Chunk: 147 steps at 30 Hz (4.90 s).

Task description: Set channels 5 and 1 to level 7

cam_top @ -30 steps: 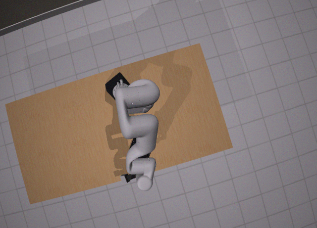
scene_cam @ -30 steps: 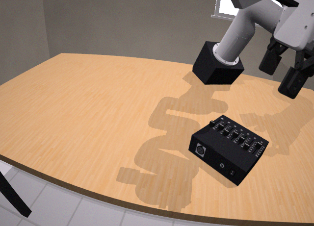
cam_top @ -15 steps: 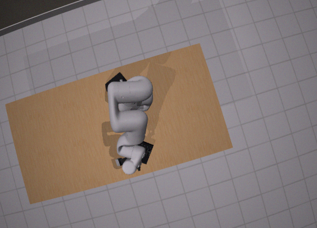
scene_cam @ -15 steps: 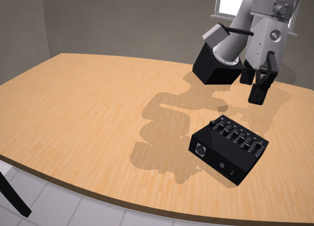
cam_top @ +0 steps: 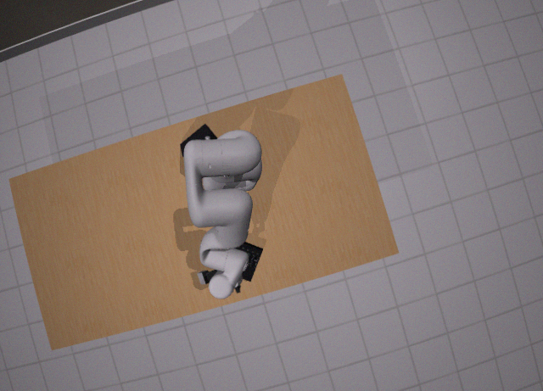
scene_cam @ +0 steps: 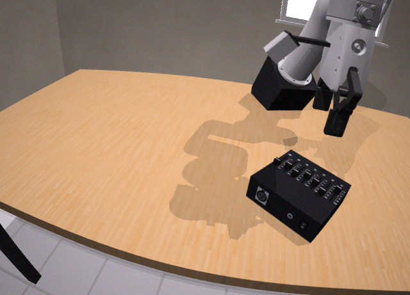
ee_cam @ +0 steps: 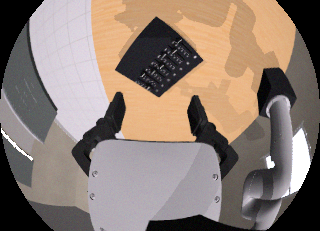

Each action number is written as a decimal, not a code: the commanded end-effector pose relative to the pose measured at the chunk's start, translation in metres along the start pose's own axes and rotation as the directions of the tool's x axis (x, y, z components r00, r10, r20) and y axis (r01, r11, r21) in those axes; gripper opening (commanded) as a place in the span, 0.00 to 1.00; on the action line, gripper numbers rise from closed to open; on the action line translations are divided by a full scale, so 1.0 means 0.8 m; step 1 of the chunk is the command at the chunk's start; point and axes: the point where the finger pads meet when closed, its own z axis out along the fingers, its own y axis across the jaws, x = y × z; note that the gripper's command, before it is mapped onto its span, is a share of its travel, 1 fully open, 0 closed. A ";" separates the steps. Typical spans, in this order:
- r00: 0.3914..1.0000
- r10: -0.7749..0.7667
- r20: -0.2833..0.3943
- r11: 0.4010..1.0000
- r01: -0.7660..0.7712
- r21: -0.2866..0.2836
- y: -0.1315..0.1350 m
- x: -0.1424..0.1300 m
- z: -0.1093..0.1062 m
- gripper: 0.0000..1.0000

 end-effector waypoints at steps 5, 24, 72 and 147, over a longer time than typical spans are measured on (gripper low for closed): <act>0.993 -0.115 -0.040 0.993 0.116 0.013 0.009 -0.010 0.015 1.00; 0.636 -0.725 -0.264 0.655 0.755 0.017 0.083 -0.068 0.078 1.00; 0.636 -0.725 -0.264 0.655 0.755 0.017 0.083 -0.068 0.078 1.00; 0.612 -0.791 -0.003 0.612 0.791 0.002 0.000 -0.102 0.096 0.00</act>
